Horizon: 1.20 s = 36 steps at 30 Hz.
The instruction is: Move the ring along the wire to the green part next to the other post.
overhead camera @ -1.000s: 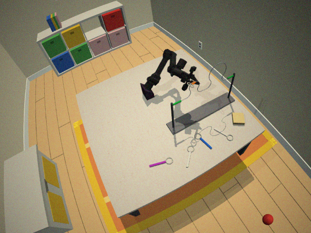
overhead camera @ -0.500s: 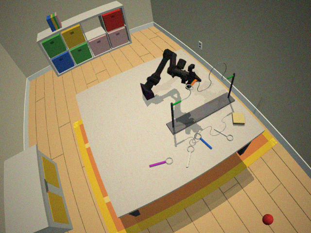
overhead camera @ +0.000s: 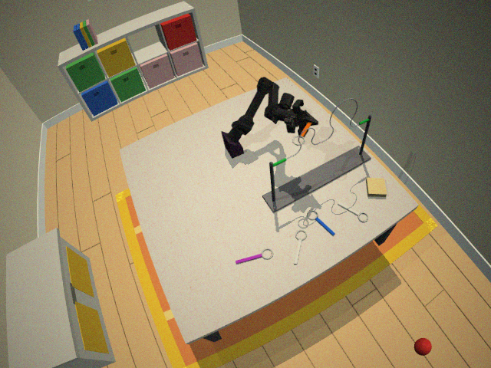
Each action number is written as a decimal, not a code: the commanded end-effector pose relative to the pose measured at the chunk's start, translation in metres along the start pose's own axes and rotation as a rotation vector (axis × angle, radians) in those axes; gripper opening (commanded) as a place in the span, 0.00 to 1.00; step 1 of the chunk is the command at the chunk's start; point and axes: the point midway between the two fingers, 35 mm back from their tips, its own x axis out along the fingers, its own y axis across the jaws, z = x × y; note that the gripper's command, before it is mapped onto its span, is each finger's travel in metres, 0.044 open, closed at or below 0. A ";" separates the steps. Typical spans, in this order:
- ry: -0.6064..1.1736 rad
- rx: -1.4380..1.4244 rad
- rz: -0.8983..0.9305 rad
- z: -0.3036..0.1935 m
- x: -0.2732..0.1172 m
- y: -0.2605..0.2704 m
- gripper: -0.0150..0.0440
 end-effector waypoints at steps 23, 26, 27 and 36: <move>-0.019 0.184 0.105 -0.005 0.002 -0.002 0.00; -0.015 0.155 0.089 -0.007 0.002 -0.009 0.00; -0.013 0.141 0.081 -0.007 0.002 -0.011 0.00; 0.006 0.004 0.005 -0.009 0.000 -0.036 0.00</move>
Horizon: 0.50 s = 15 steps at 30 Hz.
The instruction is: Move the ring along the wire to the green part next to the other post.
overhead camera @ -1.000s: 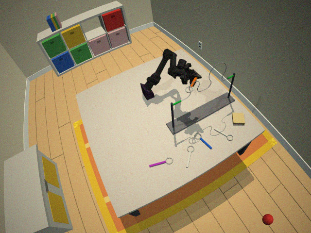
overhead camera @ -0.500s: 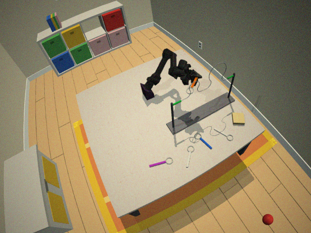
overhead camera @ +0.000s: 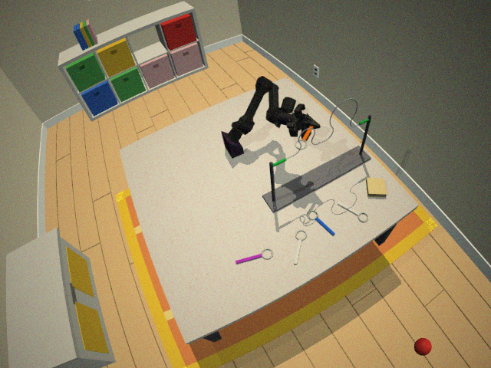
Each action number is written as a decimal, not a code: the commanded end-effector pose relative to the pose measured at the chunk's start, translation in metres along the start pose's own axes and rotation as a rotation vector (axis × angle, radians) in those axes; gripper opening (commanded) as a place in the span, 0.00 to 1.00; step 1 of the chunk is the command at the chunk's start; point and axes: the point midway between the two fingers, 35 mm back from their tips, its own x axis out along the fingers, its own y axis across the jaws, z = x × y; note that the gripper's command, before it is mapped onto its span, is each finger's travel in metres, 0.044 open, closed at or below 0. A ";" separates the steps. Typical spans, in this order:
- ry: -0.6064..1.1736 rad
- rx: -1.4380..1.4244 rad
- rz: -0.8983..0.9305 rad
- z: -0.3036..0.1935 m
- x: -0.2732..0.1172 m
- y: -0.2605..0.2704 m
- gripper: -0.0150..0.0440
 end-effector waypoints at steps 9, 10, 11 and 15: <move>0.030 -0.223 -0.131 0.005 -0.008 -0.040 0.00; 0.033 -0.244 -0.143 0.006 -0.009 -0.043 0.00; 0.036 -0.265 -0.155 0.007 -0.010 -0.046 0.00; 0.047 -0.351 -0.204 0.011 -0.015 -0.060 0.00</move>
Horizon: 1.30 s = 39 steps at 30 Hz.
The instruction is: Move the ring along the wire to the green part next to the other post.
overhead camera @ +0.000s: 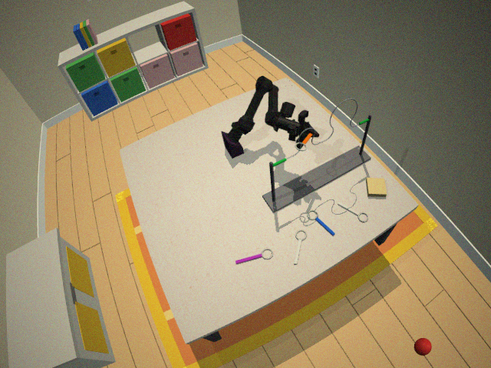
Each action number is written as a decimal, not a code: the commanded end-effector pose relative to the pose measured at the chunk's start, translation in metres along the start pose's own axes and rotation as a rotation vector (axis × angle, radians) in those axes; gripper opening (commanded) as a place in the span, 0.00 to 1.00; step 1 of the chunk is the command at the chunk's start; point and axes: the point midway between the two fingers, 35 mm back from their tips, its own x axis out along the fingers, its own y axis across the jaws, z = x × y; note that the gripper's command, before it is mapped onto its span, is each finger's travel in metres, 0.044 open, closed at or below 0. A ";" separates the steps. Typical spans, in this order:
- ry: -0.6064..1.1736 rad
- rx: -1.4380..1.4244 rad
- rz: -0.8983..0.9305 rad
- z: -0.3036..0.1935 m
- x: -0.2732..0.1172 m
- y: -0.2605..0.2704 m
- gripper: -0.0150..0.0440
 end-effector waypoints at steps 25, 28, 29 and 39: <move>-0.006 -0.583 -0.302 0.028 -0.018 -0.093 0.00; 0.004 -0.648 -0.335 0.034 -0.022 -0.102 0.00; 0.007 -0.670 -0.346 0.037 -0.024 -0.104 0.00; 0.037 -0.874 -0.451 0.061 -0.040 -0.126 0.00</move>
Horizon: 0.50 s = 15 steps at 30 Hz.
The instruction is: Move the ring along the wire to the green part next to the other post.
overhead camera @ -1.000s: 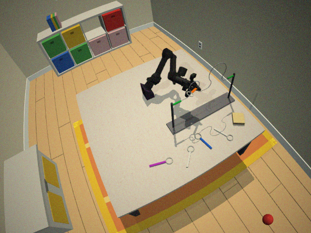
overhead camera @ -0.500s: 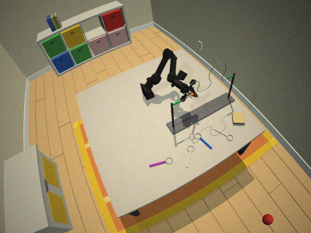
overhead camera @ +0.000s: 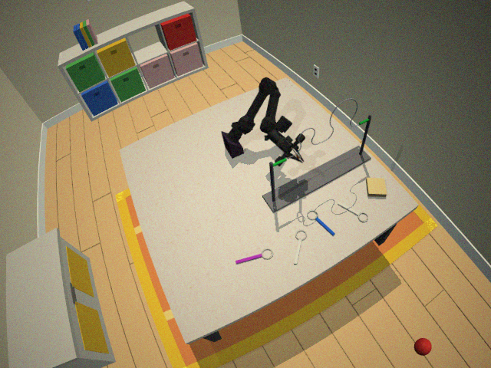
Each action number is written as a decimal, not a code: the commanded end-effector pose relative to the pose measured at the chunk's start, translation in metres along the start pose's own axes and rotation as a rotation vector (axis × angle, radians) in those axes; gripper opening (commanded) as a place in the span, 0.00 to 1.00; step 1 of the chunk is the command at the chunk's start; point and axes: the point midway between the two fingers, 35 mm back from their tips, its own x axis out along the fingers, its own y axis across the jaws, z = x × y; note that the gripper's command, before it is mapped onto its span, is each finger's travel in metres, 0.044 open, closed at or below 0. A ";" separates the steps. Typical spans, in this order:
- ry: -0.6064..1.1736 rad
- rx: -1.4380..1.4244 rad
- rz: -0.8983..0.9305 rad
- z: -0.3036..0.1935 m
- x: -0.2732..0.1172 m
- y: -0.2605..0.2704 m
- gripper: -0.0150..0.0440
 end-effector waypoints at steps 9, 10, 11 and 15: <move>0.032 -0.199 -0.098 0.002 -0.007 -0.038 0.00; 0.034 -0.213 -0.104 0.003 -0.008 -0.041 0.00; 0.036 -0.227 -0.110 0.004 -0.008 -0.043 0.00; 0.042 -0.272 -0.131 0.006 -0.011 -0.052 0.00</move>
